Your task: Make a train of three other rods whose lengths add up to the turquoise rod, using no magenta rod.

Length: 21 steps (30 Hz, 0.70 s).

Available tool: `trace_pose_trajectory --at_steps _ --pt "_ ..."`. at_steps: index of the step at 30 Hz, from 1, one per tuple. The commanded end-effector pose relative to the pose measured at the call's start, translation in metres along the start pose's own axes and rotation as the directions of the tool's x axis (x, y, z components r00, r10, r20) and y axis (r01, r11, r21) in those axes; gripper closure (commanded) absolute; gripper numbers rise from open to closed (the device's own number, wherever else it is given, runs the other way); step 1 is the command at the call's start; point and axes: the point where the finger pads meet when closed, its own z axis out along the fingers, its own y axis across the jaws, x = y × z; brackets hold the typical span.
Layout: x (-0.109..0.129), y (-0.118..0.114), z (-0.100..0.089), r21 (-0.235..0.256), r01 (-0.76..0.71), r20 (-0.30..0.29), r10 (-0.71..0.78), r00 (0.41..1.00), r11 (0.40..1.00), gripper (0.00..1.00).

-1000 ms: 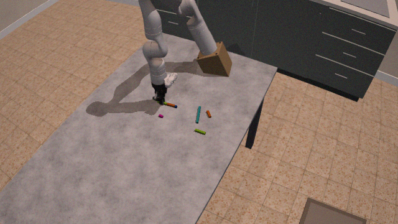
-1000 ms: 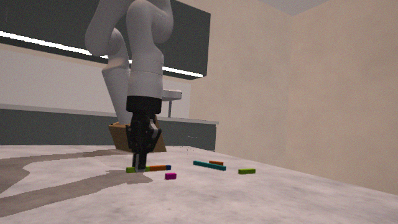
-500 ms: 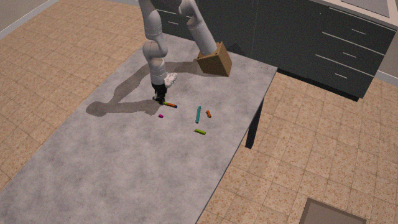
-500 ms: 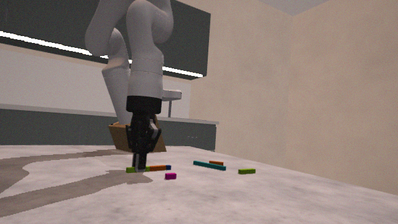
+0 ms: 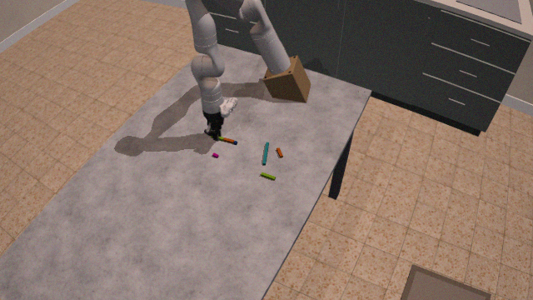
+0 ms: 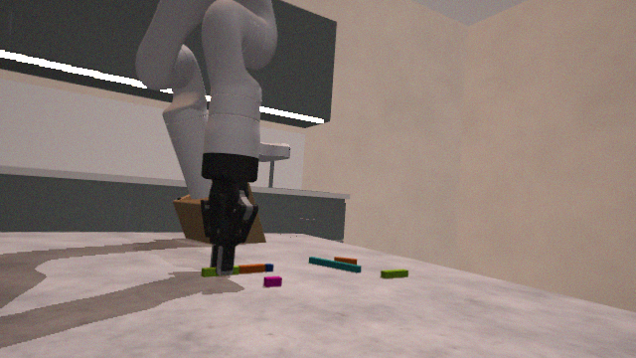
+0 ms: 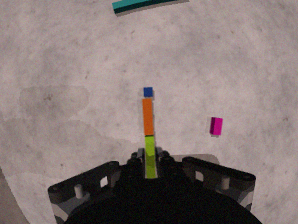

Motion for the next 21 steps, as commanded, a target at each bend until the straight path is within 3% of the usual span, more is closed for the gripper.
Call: trace_pose_trajectory --at_steps 1,7,21 --pt "0.0024 0.003 0.0005 -0.006 -0.01 -0.005 0.01 1.0 1.0 0.84" --pt "0.0024 0.003 0.0005 -0.006 -0.01 -0.005 0.01 1.0 1.0 0.76" --pt "0.0015 0.0006 -0.007 0.0 -0.009 -0.001 0.009 1.0 1.0 0.76"
